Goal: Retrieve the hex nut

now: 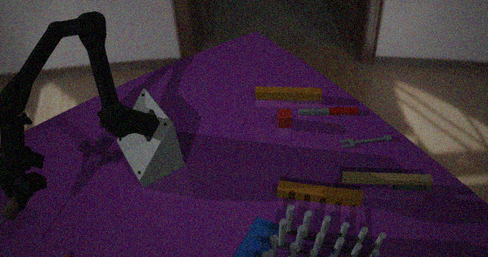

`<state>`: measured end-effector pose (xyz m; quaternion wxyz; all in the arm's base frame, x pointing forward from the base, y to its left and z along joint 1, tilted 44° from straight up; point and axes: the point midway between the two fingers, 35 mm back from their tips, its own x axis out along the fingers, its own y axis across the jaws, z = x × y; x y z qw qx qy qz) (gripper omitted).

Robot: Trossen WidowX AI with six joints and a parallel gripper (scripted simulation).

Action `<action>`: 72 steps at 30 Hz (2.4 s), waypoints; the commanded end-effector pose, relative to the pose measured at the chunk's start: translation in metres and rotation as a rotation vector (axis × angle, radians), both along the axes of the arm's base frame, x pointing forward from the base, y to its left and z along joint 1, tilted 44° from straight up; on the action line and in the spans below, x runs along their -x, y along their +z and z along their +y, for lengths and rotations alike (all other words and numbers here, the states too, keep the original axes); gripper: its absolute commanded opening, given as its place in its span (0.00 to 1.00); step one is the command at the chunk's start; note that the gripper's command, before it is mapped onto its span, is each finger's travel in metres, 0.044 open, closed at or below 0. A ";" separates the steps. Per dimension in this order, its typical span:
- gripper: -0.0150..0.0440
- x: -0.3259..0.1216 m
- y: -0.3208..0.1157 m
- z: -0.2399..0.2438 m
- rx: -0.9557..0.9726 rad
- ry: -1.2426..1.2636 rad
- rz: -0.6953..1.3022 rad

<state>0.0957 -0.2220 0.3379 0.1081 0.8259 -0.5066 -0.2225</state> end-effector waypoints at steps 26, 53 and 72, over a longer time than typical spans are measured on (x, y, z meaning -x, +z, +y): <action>0.25 -0.082 -0.060 0.031 -0.143 0.293 0.215; 0.25 -0.147 -0.126 0.106 -0.164 0.623 0.549; 0.25 -0.164 -0.165 0.171 -0.060 0.849 0.815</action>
